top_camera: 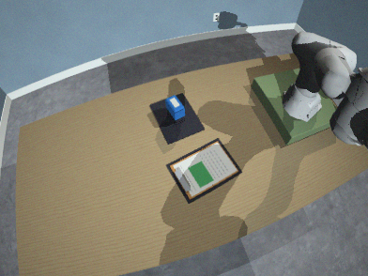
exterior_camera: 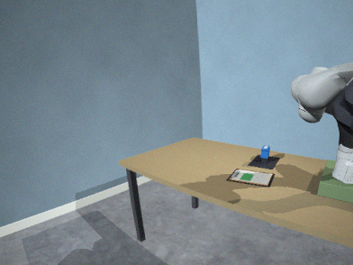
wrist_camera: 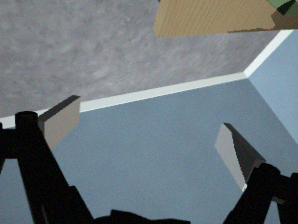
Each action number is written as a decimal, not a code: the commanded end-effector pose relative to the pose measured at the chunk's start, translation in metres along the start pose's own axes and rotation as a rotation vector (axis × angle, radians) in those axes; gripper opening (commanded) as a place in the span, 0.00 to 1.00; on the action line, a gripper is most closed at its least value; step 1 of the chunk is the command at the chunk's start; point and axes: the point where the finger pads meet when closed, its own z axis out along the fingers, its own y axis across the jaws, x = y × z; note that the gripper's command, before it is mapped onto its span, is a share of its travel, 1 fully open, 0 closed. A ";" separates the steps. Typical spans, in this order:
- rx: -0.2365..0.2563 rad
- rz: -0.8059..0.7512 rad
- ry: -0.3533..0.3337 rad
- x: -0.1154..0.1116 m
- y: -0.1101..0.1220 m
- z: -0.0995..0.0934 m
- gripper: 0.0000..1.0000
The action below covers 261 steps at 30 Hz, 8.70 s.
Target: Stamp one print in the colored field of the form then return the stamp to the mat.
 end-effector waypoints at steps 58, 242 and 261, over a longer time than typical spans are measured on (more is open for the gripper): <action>0.195 0.032 0.103 0.165 -0.007 -0.125 1.00; 0.891 1.196 0.197 0.806 0.694 -0.091 1.00; 0.955 1.620 -0.053 0.748 0.530 -0.165 1.00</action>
